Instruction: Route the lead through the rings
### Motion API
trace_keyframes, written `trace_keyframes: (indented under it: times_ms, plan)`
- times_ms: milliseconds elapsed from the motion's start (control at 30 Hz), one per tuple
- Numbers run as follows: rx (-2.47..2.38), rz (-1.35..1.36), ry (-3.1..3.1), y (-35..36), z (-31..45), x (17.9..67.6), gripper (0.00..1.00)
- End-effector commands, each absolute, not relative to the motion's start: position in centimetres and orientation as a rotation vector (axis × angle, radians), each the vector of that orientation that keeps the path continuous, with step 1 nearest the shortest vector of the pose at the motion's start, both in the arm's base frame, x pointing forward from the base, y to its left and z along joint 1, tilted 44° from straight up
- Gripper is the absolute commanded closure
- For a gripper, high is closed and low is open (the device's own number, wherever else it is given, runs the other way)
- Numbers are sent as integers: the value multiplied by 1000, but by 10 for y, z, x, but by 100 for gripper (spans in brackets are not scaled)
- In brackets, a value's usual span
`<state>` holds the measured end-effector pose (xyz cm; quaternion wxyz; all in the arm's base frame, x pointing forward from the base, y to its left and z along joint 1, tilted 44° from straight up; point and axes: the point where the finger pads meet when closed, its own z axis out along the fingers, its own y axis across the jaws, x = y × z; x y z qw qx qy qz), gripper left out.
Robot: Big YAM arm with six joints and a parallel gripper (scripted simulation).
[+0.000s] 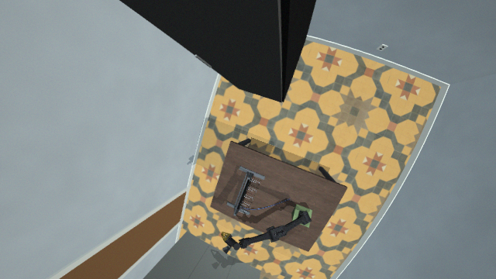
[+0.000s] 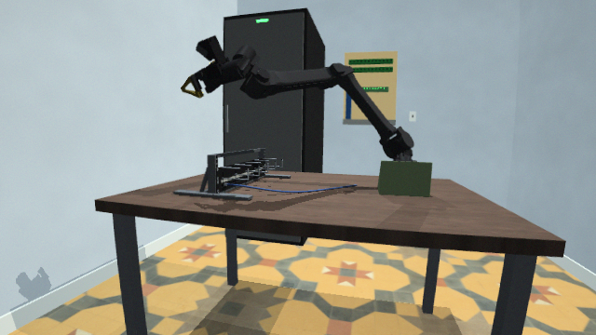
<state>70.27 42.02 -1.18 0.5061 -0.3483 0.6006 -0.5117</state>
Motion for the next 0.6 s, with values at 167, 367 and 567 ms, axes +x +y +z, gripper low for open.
trace_keyframes:
  times_ms: [167,367,567]
  plan:
    - [-831,-1225,1441,426,-4,702,0]
    - [-831,-1225,1441,426,-4,702,0]
    - [-791,-1201,1426,436,17,706,0]
